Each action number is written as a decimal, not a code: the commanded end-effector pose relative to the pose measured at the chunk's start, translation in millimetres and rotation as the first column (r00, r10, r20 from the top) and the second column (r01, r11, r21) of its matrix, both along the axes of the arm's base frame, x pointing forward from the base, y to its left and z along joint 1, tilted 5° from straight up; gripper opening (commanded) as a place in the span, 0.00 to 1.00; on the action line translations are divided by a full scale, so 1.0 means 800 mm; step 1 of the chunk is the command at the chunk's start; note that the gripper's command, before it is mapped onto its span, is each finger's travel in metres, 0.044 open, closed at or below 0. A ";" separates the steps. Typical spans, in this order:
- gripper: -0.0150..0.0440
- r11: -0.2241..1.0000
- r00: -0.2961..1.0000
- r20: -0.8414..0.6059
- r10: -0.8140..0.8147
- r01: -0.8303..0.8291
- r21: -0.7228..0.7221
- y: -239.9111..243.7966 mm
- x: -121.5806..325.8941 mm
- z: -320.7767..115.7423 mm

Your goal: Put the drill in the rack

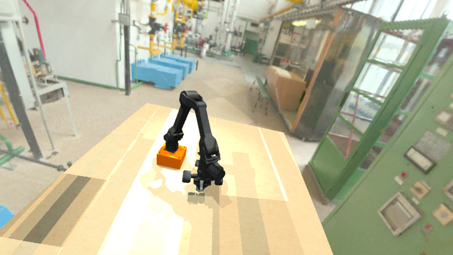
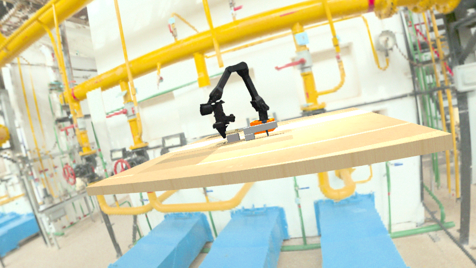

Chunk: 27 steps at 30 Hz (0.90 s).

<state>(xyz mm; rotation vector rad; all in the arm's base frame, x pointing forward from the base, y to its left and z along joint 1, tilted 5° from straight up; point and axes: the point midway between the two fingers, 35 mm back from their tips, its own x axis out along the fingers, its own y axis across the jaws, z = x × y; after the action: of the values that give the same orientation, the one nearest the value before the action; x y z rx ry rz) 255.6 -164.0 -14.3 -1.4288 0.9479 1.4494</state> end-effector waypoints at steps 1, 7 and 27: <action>0.25 1.000 1.000 -0.005 -0.001 0.001 -0.001 0.001 -0.001 -0.006; 0.25 1.000 1.000 -0.005 -0.001 0.001 0.000 0.001 0.000 -0.014; 0.43 1.000 1.000 0.000 -0.001 0.001 -0.009 -0.001 -0.001 -0.026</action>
<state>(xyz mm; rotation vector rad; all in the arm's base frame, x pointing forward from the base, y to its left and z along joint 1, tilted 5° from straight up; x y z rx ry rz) 255.0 -164.8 -35.0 -1.4358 0.9562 1.4453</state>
